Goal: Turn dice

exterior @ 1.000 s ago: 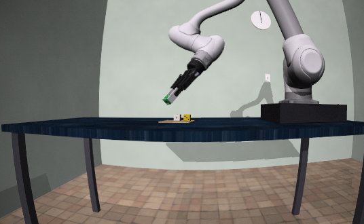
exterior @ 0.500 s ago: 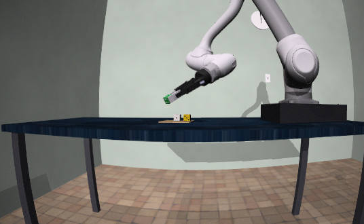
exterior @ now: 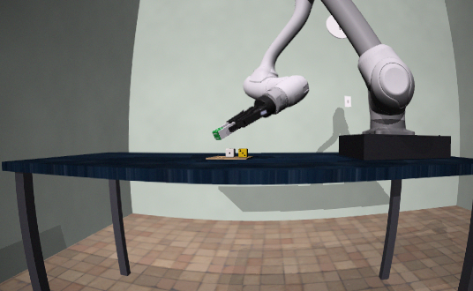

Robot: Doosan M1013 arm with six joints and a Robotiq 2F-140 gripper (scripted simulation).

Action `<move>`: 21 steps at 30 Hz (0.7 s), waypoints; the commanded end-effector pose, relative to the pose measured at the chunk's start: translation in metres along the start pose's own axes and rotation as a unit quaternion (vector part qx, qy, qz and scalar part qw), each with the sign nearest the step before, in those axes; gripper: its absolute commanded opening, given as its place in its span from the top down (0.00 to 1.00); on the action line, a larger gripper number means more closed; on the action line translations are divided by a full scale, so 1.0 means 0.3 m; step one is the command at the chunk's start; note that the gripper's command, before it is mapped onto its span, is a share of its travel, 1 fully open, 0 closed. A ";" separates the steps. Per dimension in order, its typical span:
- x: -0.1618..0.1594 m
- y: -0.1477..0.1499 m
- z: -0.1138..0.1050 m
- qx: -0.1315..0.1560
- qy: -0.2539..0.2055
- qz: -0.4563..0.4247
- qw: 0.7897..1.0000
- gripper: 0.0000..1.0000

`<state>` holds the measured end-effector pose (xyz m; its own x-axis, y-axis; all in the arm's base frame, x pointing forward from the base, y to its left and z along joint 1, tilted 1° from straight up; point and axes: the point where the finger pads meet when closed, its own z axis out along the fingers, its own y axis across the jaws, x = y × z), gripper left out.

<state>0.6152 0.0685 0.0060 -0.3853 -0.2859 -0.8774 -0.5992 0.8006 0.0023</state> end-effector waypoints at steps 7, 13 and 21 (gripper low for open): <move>0.079 -0.001 0.042 0.000 0.000 0.000 1.000 0.84; 0.131 -0.001 0.070 0.000 0.000 0.000 1.000 0.84; 0.158 -0.001 0.085 0.000 0.000 0.000 1.000 0.84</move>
<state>0.6149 0.0681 -0.0457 -0.3849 -0.2859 -0.8776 -0.5991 0.8006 0.0020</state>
